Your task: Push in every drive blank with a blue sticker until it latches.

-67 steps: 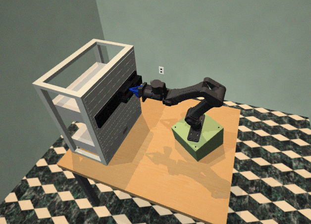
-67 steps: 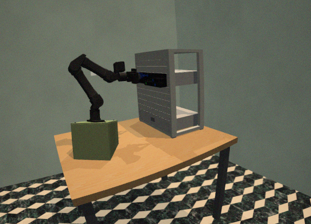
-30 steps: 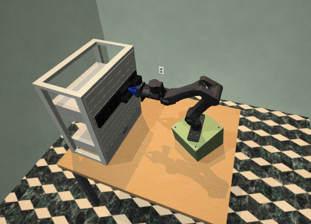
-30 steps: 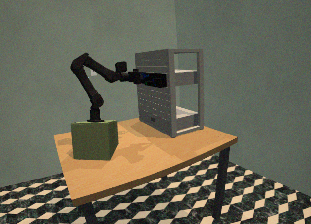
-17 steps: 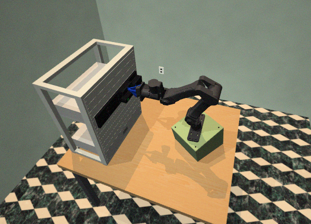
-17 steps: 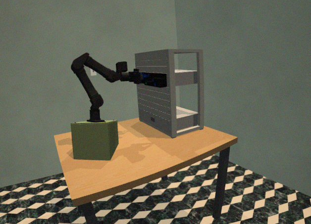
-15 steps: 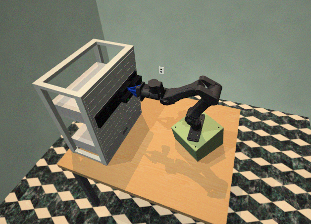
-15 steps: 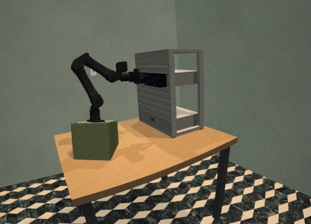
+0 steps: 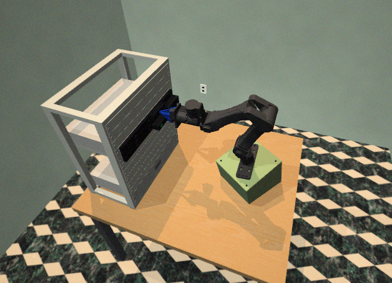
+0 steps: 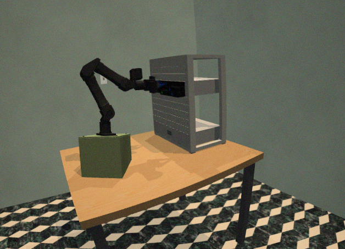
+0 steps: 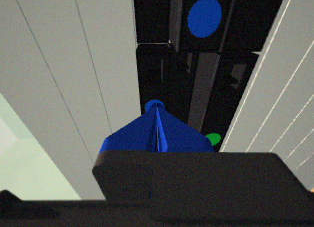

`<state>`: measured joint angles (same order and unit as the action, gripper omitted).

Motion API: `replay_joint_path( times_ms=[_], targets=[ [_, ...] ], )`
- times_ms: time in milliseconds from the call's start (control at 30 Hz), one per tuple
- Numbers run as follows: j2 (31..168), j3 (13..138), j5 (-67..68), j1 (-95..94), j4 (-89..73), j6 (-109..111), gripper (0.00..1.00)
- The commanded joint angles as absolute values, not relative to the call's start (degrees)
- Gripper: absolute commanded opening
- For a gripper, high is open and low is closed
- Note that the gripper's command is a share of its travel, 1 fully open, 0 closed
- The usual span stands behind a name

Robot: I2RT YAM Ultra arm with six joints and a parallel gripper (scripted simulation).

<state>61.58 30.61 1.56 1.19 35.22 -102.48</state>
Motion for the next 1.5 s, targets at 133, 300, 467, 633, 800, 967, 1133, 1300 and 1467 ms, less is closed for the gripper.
replay_joint_path(
  times_ms=[133, 300, 467, 633, 800, 967, 1133, 1300, 1467],
  targets=[
    [63.55, 34.31, 1.43, 0.82, 37.70, -101.71, 0.00],
    [63.56, 34.32, 1.43, 0.82, 37.70, -101.71, 0.00],
    [63.56, 34.32, 1.43, 0.82, 37.70, -101.71, 0.00],
    [63.56, 34.32, 1.43, 0.82, 37.70, -101.71, 0.00],
    [63.71, 34.53, 1.60, 0.56, 37.64, -101.71, 0.00],
    [64.32, 35.35, 1.54, 0.26, 37.44, -101.67, 0.00],
    [64.44, 35.46, 1.49, 0.34, 37.46, -101.67, 0.00],
    [64.44, 35.46, 1.49, 0.34, 37.46, -101.67, 0.00],
    [64.44, 35.46, 1.49, 0.34, 37.46, -101.67, 0.00]
  ],
)
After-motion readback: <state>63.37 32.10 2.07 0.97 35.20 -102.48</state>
